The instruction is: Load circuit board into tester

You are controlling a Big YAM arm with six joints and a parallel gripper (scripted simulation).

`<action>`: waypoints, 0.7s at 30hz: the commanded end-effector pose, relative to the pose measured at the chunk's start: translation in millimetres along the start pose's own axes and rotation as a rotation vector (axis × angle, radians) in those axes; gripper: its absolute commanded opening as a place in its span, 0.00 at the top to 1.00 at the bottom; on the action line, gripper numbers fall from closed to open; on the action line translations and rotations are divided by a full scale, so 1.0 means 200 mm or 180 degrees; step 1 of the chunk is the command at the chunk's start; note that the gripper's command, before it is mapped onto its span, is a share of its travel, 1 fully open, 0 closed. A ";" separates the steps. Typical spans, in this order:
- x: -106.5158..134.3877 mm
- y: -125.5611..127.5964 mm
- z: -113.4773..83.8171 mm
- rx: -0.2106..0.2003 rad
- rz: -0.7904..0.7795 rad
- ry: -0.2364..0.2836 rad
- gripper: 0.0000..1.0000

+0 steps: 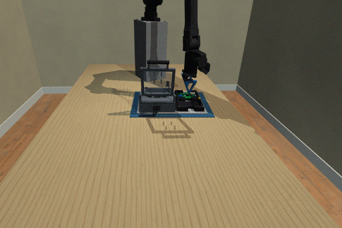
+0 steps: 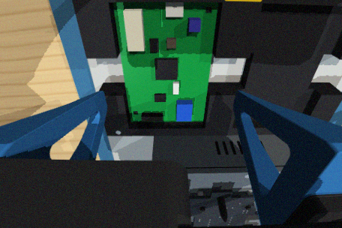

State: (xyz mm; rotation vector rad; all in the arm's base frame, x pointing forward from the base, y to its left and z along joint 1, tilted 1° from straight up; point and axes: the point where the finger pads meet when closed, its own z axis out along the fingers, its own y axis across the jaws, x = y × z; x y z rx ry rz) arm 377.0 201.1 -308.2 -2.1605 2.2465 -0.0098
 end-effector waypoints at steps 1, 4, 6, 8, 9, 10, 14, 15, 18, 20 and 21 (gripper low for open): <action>-0.03 -0.01 0.05 0.0035 0.0011 -0.0026 0.08; -0.03 -0.01 0.07 0.0035 0.0010 -0.0026 0.08; -0.03 -0.01 0.09 0.0035 0.0010 -0.0026 0.08; -0.03 -0.01 0.09 0.0035 0.0010 -0.0026 0.08; -0.03 -0.01 0.09 0.0034 0.0009 -0.0025 0.08; -0.03 -0.01 0.10 0.0034 0.0009 -0.0025 0.08; -0.03 -0.01 0.13 0.0034 0.0007 -0.0025 0.08; -0.03 -0.01 0.13 0.0033 0.0007 -0.0025 0.08; -0.03 -0.01 0.15 0.0033 0.0006 -0.0025 0.08; -0.03 -0.01 0.15 0.0031 0.0006 -0.0024 0.08; -0.03 -0.01 0.16 0.0030 0.0006 -0.0023 0.08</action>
